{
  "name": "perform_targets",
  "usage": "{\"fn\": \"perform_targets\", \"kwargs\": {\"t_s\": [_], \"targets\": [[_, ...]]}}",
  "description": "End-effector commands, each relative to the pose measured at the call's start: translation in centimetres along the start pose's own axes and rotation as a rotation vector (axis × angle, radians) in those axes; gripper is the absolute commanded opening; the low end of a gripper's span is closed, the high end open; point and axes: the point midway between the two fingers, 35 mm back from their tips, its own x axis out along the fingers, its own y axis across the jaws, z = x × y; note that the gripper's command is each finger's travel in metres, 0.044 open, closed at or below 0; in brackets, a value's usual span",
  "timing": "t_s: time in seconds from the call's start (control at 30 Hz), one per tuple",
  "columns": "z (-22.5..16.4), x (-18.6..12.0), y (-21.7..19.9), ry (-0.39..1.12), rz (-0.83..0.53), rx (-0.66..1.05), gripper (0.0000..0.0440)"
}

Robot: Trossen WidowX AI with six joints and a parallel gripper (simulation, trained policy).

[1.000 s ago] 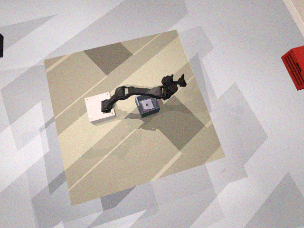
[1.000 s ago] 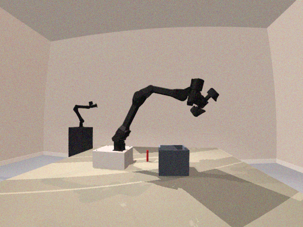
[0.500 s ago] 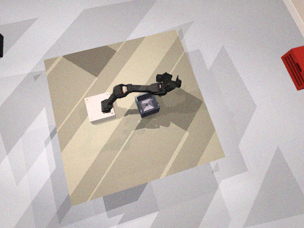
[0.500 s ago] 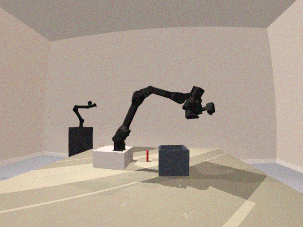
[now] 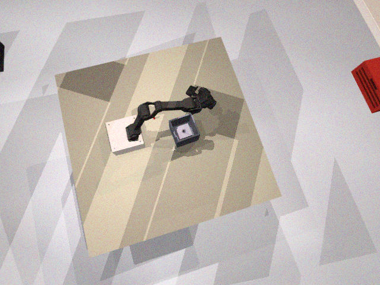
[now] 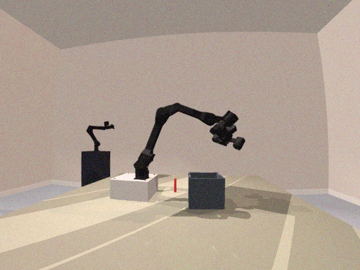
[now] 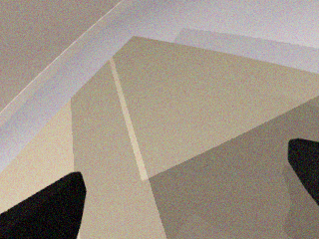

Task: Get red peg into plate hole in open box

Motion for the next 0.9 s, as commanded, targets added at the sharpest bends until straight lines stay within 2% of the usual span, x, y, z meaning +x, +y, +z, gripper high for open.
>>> {"fn": "perform_targets", "kwargs": {"t_s": [0.0,0.43,0.87], "targets": [[-1.1,0.5,1.4,0.052,0.006,0.098,0.044],[-5.8,1.6,7.1,0.274,-0.017,0.487,0.044],[-10.7,0.7,12.0,0.476,-0.145,0.866,0.044]]}}
